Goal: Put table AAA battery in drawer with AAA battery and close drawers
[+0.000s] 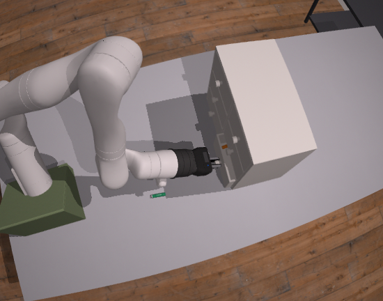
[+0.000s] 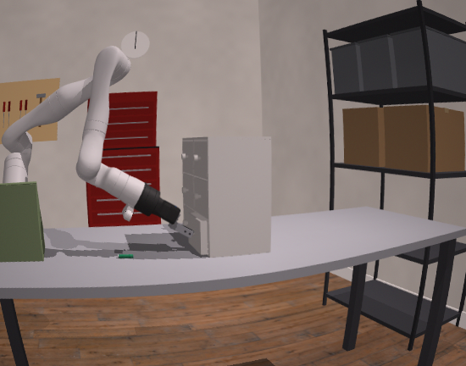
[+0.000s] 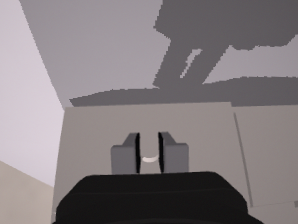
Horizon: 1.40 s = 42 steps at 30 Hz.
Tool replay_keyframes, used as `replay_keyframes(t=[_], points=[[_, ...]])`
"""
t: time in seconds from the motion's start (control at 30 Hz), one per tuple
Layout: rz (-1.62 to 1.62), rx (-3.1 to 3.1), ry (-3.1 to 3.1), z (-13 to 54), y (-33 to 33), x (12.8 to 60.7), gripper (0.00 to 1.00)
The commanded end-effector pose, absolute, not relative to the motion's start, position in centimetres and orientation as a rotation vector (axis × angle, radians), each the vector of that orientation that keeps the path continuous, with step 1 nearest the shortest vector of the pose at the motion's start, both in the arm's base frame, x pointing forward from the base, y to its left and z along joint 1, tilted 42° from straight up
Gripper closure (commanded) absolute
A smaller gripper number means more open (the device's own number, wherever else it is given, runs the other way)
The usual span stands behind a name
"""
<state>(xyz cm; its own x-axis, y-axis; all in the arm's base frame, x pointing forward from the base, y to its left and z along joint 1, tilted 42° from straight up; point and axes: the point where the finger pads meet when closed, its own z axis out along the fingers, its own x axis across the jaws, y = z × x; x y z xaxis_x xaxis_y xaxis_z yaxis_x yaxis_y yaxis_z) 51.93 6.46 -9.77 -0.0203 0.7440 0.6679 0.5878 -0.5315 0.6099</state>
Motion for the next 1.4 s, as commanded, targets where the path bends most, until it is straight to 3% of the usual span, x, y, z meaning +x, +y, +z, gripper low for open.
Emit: replay_keyframes(t=[0.0,1.37], points=[[1.591,2.093,1.435,-9.8,6.4,51.7,0.63],[1.591,2.093,1.435,-9.6,6.2,49.2,0.63]])
